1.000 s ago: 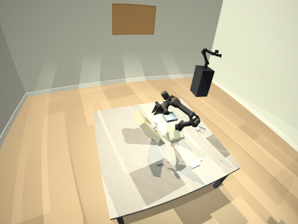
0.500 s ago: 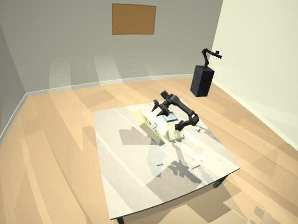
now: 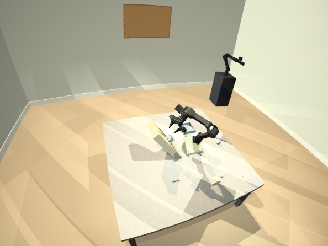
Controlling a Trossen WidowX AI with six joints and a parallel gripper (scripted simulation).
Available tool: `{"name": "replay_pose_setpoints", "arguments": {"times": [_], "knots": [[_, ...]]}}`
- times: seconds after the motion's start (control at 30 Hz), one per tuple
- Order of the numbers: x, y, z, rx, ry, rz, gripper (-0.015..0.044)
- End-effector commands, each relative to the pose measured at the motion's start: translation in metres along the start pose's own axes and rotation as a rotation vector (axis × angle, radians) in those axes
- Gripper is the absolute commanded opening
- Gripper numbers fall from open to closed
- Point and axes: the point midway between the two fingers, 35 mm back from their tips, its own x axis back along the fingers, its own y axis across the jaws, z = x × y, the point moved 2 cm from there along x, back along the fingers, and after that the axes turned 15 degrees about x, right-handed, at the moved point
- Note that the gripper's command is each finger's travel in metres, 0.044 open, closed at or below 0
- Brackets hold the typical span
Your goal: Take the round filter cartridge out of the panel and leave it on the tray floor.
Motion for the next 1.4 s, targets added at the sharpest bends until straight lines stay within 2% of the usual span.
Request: {"name": "replay_pose_setpoints", "arguments": {"times": [0.0, 1.37], "knots": [[-0.016, 0.020, 0.018, -0.407, 0.101, -0.071, 0.0305], [-0.066, 0.025, 0.022, -0.406, 0.099, -0.072, 0.0305]]}}
